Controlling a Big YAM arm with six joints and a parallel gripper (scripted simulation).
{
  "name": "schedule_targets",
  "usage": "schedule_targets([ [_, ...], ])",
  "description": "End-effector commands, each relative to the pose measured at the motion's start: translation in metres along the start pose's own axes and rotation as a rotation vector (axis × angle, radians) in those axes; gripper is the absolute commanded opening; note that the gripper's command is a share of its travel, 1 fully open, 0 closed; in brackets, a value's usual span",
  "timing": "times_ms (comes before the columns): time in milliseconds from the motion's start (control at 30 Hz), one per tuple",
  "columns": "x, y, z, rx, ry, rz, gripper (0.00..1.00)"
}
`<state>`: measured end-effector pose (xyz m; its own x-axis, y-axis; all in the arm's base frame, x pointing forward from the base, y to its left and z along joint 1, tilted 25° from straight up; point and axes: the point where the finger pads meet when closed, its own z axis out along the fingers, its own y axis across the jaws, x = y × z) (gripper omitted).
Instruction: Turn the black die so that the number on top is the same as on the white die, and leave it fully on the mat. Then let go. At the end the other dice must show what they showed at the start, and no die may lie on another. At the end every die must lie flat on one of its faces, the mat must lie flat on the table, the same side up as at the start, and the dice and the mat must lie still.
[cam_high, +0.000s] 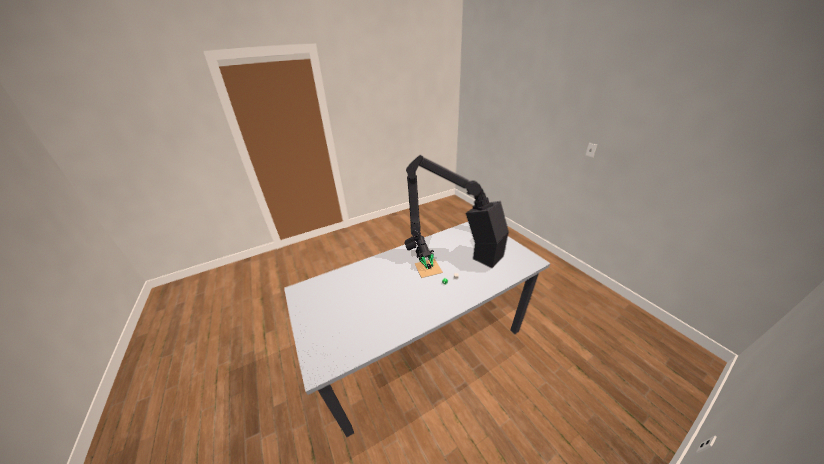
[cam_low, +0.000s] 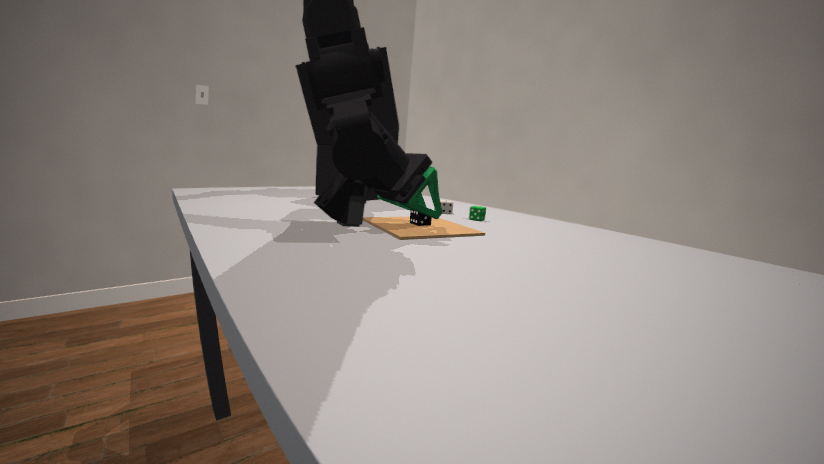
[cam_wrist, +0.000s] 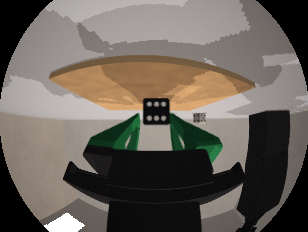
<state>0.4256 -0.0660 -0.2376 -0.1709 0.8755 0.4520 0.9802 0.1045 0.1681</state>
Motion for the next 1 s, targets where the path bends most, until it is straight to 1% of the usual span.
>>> schedule_targets([
  [0,-0.006,-0.003,0.002,-0.004,0.001,-0.004,0.39],
  [833,-0.006,-0.003,0.001,-0.002,0.002,-0.002,0.39],
  [867,-0.005,-0.004,0.0,0.0,0.004,0.0,0.39],
  [900,-0.004,-0.001,-0.006,-0.002,0.002,-0.002,0.39],
  [933,-0.003,0.005,-0.015,-0.015,-0.005,-0.01,0.39],
  [967,-0.002,0.005,-0.017,-0.015,-0.005,-0.01,0.39],
])
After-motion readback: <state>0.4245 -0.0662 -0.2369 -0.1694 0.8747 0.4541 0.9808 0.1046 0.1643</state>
